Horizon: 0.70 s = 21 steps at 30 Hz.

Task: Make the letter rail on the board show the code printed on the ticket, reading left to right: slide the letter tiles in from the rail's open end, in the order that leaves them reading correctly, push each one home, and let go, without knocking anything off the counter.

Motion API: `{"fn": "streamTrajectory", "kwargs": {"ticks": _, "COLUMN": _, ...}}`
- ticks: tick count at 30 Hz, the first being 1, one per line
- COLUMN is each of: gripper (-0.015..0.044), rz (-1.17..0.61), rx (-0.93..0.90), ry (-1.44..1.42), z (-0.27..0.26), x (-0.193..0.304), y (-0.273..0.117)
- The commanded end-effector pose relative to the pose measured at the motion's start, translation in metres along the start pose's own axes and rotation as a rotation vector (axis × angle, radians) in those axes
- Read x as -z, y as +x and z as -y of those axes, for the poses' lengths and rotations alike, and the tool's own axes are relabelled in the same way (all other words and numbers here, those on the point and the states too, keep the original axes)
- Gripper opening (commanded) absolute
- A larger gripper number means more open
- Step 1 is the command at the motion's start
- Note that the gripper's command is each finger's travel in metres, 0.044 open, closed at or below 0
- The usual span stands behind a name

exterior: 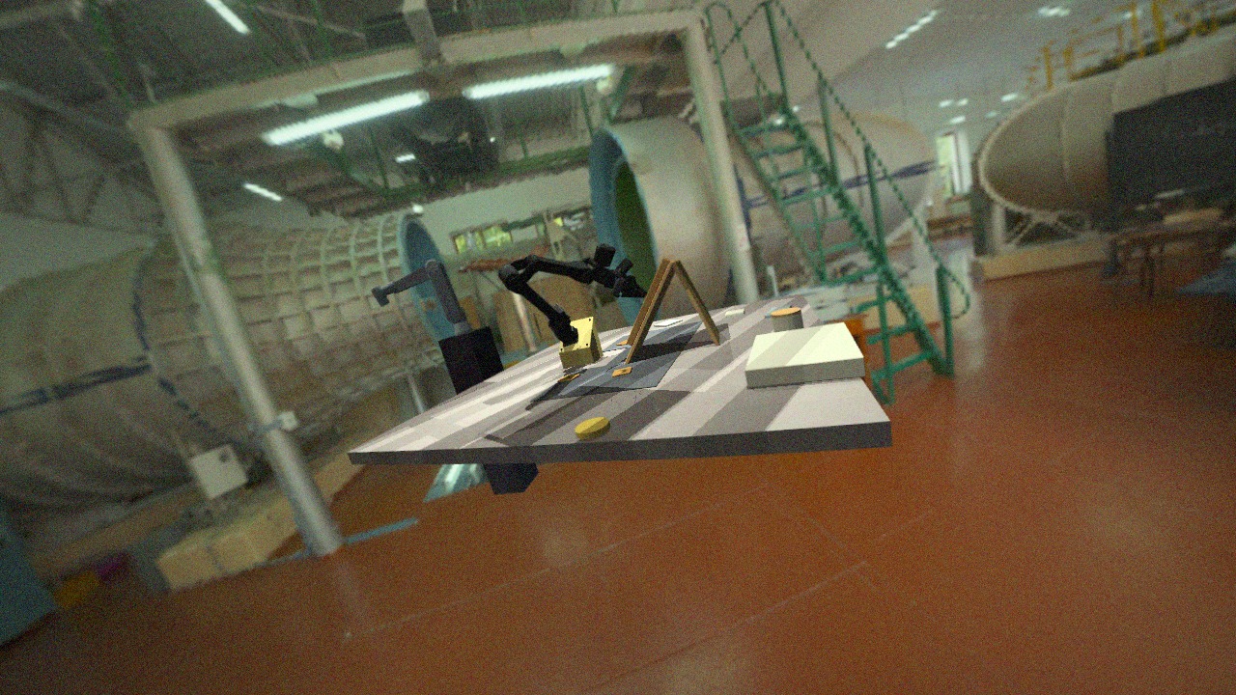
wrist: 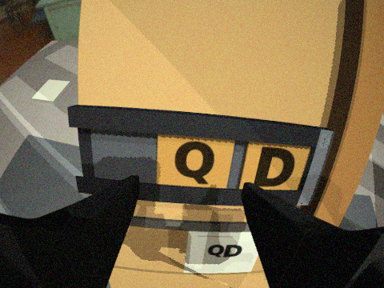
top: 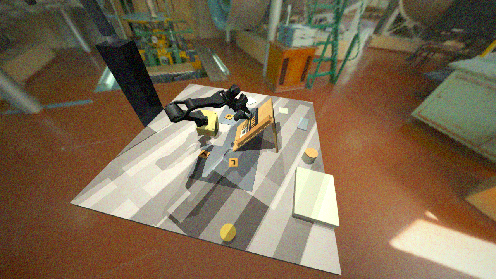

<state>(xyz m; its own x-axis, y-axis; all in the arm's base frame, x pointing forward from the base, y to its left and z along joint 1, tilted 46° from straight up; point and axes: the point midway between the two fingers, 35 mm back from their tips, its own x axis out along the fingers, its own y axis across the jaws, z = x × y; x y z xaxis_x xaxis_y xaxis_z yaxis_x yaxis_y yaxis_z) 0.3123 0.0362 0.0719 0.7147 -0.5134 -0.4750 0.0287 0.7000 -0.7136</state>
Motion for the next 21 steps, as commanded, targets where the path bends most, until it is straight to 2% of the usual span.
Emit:
{"fn": "streamTrajectory", "kwargs": {"ticks": 1, "gripper": 0.0295, "rz": 0.003, "rx": 0.004, "ry": 0.006, "z": 0.0006, "x": -0.0007, "y": -0.0032}}
{"fn": "streamTrajectory", "kwargs": {"ticks": 21, "gripper": 0.0295, "rz": 0.002, "rx": 0.003, "ry": 0.006, "z": 0.0016, "x": -0.0017, "y": -0.0095}}
